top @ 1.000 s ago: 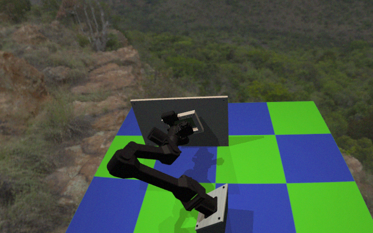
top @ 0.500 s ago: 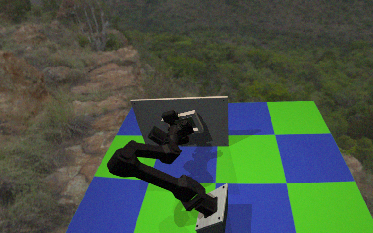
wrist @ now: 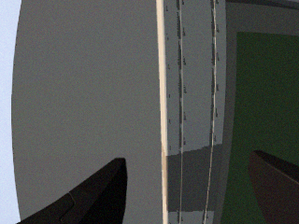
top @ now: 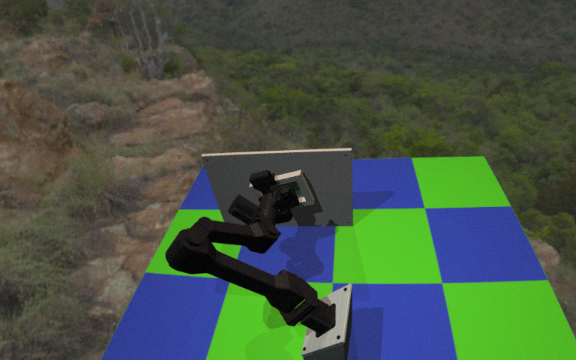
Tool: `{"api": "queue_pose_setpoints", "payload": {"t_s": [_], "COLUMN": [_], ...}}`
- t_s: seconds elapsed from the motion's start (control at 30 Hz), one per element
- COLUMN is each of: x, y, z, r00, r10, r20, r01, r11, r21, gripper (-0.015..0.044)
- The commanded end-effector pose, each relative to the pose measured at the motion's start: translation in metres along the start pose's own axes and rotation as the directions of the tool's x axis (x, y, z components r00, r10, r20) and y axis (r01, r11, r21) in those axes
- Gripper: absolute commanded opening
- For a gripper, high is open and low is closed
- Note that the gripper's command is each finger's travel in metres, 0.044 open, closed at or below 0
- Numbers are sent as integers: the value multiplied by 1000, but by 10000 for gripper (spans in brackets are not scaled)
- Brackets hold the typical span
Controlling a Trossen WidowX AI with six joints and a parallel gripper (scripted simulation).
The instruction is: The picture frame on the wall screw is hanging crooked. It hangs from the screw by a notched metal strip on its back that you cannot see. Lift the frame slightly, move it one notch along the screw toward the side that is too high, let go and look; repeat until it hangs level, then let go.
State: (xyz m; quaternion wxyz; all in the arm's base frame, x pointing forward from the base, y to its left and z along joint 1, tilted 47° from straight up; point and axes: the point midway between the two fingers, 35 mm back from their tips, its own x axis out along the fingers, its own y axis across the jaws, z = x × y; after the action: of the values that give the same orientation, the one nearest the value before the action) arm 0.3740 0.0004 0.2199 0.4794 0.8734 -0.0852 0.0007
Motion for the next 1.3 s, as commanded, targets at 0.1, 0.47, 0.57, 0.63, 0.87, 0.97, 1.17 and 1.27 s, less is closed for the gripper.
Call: {"api": "queue_pose_setpoints", "payload": {"t_s": [0.1,0.47,0.57,0.63,0.87,0.97,1.17,1.27], "x": [0,0,0,0,0,0,0,0], "y": [0,0,0,0,1,1,3,4], "z": [-1,-1,-1,-1,-1,-1,0,0], "r00": [1000,1000,1000,1000,1000,1000,1000,1000], "r10": [0,0,0,0,0,0,0,0], "r20": [-3,-3,-3,-3,-3,-3,-4,-4], "r01": [0,0,0,0,0,0,0,0], "r11": [1000,1000,1000,1000,1000,1000,1000,1000], "r21": [5,5,5,5,5,5,5,5], "gripper": [234,43,3,0,0,0,0,0]}}
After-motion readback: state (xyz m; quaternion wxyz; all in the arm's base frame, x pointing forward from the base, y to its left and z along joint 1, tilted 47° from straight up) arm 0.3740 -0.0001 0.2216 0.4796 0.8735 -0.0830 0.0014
